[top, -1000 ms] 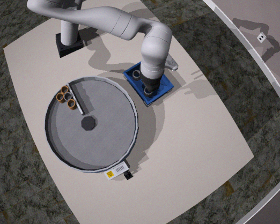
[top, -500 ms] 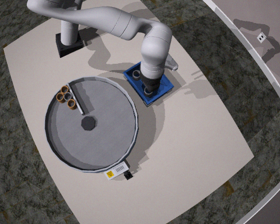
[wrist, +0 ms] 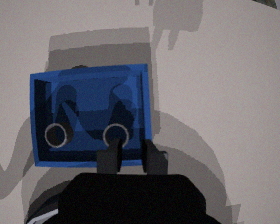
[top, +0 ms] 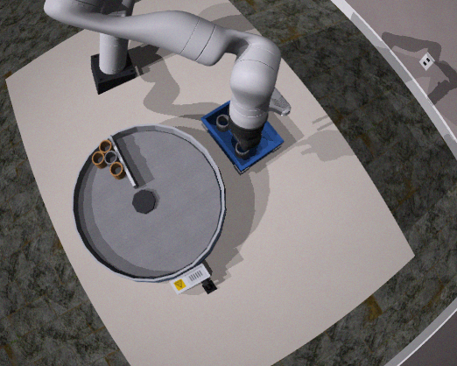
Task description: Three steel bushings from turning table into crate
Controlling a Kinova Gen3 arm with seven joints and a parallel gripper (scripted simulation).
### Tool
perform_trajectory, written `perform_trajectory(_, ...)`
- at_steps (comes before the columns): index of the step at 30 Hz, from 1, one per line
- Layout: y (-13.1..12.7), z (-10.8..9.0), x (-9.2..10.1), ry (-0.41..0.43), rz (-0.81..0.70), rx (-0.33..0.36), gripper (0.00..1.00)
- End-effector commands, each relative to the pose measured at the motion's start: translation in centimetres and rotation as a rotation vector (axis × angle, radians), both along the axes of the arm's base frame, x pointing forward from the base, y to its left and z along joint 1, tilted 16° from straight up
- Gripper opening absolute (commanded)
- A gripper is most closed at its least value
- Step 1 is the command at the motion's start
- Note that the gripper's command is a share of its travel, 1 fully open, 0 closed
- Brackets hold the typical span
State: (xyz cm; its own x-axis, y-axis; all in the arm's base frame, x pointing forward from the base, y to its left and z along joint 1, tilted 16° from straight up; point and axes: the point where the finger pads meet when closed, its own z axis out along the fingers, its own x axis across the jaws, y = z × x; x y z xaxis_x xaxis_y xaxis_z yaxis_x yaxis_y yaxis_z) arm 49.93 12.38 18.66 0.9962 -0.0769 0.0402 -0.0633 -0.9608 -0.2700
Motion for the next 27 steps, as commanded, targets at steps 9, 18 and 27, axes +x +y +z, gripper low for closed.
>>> perform_trajectory(9,-4.4,-1.4,-2.6,0.039,-0.143,0.008,0.45)
perform_trajectory(18,-4.4,-1.4,-2.6,0.039,-0.143,0.008,0.45)
perform_trajectory(27,-9.1,-3.1,-5.2,0.080,-0.273,0.007,0.45)
